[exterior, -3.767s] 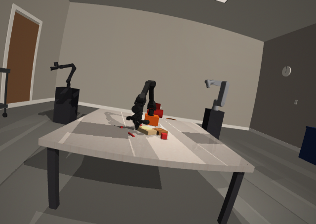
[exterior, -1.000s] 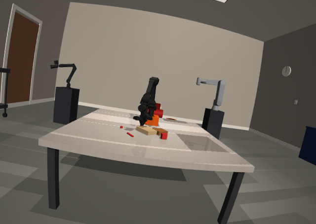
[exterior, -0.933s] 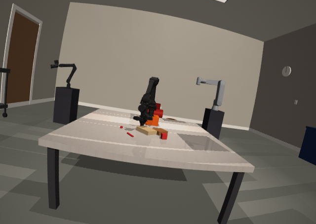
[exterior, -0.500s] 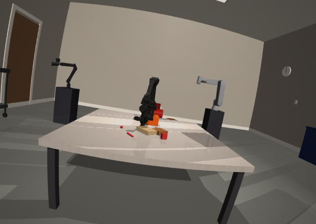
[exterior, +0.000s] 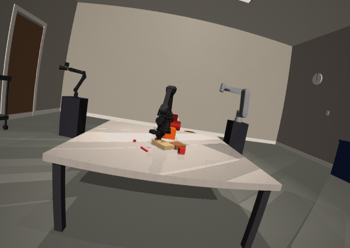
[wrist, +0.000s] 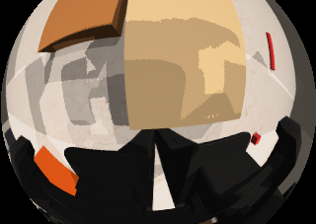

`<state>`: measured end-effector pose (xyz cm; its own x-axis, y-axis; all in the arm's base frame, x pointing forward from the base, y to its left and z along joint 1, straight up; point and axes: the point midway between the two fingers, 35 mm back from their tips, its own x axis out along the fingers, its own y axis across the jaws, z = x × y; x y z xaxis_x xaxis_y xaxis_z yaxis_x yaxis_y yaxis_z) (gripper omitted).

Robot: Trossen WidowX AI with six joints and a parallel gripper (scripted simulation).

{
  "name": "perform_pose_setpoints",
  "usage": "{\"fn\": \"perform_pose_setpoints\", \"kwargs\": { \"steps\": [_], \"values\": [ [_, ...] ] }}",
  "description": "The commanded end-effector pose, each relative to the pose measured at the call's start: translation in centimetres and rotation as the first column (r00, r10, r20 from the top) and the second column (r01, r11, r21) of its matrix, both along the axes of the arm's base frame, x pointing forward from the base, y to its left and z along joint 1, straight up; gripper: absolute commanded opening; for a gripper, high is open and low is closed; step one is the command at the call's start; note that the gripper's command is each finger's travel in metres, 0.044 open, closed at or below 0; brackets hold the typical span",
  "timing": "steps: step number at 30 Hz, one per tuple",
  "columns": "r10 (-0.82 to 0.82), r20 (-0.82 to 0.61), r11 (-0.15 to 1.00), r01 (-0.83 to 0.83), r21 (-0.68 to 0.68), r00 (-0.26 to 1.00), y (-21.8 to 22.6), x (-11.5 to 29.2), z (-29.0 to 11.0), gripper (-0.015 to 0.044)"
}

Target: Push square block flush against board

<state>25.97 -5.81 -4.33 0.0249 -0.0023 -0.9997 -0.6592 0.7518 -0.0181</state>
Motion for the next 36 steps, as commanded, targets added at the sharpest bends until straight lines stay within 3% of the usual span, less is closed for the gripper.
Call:
{"fn": "perform_pose_setpoints", "kwargs": {
  "steps": [1,36],
  "values": [
    [0.001,0.003,1.000,-0.001,0.003,1.000,0.4,0.5,0.0,0.0000],
    [0.001,0.004,1.000,-0.001,0.004,1.000,1.8,2.5,0.1,0.0000]
  ]
}}
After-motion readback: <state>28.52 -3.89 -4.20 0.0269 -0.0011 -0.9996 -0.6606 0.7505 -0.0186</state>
